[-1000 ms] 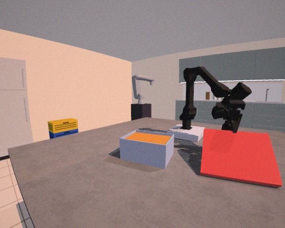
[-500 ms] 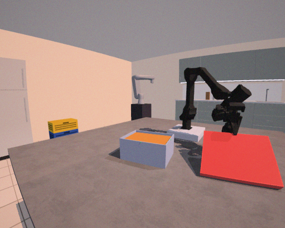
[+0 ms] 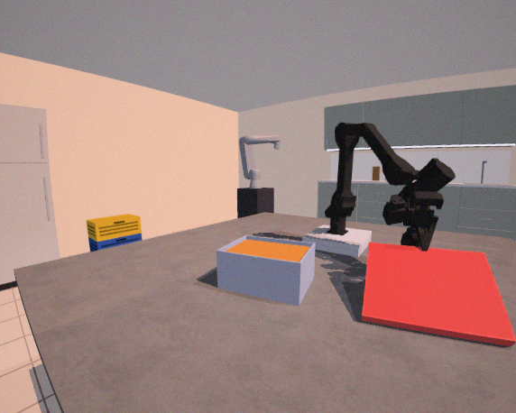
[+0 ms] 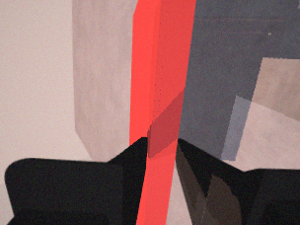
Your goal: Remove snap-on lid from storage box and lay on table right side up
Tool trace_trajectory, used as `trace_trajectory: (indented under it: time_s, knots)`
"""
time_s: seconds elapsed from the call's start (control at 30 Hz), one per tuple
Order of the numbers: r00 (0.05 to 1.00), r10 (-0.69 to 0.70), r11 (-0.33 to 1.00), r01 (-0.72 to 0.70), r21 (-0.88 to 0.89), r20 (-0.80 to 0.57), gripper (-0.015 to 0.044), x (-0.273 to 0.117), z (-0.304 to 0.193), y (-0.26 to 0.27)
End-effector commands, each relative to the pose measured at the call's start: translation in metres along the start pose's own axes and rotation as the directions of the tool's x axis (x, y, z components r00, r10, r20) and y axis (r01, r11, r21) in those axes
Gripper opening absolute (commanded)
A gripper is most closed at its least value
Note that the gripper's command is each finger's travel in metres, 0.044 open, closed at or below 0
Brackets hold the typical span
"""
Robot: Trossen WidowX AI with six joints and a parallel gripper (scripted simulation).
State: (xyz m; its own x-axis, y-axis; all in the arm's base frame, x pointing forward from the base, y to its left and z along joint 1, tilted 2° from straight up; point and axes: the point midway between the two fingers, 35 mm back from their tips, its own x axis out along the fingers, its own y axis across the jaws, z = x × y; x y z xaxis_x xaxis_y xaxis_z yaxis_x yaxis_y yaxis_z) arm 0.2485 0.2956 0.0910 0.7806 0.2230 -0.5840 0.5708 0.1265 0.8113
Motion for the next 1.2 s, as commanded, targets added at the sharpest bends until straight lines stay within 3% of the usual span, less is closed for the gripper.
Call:
trace_trajectory:
  time_s: [0.0,1.03,1.17]
  knots:
    - [1.0,-0.02,1.0,0.02,-0.016,0.007,0.0,0.005,0.003,-0.011]
    - [1.0,-0.02,1.0,0.02,-0.017,0.007,0.0,0.02,0.003,-0.03]
    - [1.0,-0.02,1.0,0.02,-0.016,0.007,0.0105,0.017,0.002,-0.022]
